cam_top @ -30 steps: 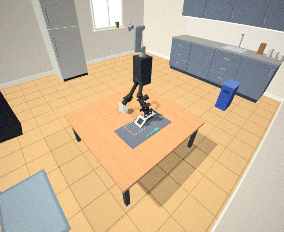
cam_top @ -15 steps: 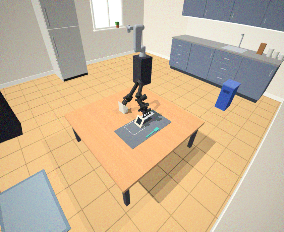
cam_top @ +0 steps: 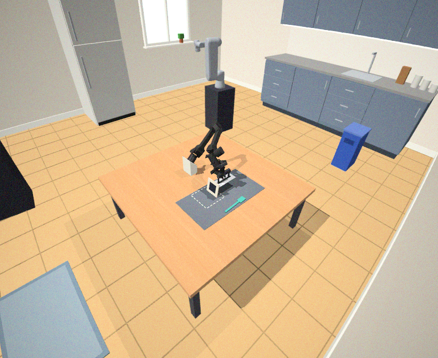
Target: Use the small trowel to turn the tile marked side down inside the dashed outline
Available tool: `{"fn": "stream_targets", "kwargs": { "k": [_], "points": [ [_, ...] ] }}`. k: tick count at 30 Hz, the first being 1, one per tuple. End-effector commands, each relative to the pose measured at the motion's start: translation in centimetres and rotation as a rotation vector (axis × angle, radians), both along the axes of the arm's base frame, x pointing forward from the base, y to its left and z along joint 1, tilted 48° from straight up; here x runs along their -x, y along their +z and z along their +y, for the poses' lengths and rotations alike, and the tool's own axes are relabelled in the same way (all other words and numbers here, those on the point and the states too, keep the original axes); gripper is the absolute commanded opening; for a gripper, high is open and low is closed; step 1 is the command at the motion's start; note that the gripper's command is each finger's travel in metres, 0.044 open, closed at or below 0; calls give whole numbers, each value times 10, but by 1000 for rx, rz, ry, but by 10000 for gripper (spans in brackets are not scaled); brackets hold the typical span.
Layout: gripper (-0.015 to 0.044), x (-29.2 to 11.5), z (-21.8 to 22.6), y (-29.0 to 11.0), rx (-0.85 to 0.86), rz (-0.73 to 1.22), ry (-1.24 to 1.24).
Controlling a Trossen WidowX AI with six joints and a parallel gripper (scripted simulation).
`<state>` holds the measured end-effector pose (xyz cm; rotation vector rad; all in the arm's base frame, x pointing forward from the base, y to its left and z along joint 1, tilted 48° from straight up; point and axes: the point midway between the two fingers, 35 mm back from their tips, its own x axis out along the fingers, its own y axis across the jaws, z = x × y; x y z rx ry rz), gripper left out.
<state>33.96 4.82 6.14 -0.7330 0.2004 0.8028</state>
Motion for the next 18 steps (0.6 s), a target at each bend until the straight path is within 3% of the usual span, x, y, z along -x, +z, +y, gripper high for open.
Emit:
{"fn": "stream_targets", "kwargs": {
  "k": [1, 18],
  "points": [
    [0, 0, -5, -9, 2, 4, -4],
    [0, 0, -10, -27, 3, 4, -4]
  ]
}}
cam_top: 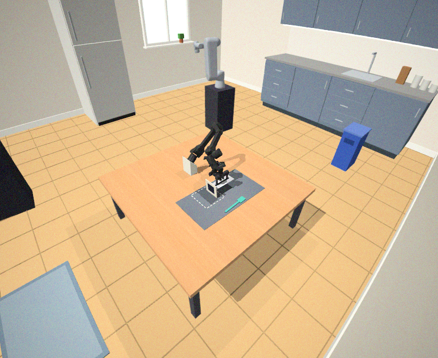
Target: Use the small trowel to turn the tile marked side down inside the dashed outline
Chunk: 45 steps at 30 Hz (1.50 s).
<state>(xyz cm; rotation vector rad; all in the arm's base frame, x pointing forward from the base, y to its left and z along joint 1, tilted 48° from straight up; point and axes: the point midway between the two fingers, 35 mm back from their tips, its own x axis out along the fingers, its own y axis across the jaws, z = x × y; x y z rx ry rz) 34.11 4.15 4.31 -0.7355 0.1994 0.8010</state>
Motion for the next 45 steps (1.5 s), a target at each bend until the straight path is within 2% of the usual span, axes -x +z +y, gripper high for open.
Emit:
{"fn": "stream_targets", "kwargs": {
  "k": [1, 19, 45],
  "points": [
    [0, 1, -3, -11, 1, 6, -4],
    [0, 2, 0, -42, 1, 6, -4],
    [0, -2, 16, 52, 0, 7, -3]
  ]
}}
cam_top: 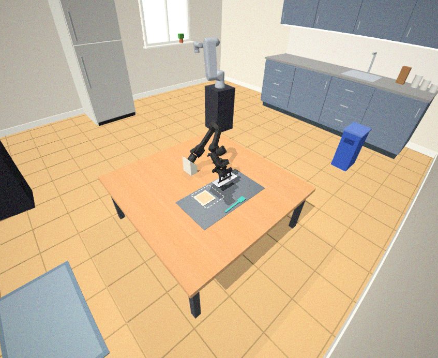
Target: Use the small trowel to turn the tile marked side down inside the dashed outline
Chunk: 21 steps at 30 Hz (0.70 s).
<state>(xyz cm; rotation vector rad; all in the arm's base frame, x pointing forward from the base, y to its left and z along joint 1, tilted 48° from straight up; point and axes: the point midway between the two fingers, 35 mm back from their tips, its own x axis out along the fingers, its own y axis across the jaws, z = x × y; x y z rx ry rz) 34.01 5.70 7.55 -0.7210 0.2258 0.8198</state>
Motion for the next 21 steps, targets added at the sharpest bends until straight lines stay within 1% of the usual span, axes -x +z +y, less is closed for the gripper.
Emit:
{"fn": "stream_targets", "kwargs": {
  "k": [1, 6, 21],
  "points": [
    [0, -2, 1, 24, 3, -26, -10],
    [0, 3, 4, 41, 2, -26, -10],
    [0, 3, 4, 41, 2, -26, -10]
  ]
}}
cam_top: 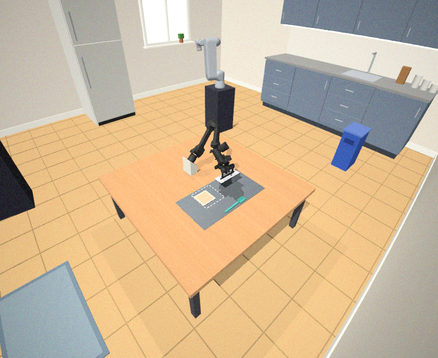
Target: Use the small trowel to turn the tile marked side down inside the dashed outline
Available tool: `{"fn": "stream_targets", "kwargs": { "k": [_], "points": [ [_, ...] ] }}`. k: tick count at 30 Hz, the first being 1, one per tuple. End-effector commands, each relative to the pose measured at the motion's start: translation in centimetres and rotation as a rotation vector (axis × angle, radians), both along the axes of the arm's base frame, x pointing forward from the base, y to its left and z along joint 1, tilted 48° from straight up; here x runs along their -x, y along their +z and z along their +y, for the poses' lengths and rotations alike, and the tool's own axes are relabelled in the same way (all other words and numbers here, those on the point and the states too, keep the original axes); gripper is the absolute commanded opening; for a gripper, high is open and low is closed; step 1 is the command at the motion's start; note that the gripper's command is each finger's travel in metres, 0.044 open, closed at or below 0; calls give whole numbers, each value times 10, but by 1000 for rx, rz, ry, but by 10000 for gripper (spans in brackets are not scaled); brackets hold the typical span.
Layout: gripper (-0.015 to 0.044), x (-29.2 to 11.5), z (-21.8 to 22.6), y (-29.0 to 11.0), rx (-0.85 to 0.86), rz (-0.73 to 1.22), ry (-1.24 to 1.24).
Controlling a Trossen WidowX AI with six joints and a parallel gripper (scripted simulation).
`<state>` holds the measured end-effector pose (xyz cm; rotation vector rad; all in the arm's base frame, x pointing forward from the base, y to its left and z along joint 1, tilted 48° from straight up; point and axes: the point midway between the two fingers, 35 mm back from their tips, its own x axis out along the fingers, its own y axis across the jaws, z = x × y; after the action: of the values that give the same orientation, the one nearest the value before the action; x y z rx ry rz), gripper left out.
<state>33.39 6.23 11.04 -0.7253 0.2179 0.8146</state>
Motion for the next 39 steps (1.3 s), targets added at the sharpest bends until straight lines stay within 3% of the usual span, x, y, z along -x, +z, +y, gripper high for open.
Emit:
{"fn": "stream_targets", "kwargs": {
  "k": [1, 39],
  "points": [
    [0, -3, -1, 6, 2, -16, -8],
    [0, -15, -12, -3, 14, -2, -9]
  ]
}}
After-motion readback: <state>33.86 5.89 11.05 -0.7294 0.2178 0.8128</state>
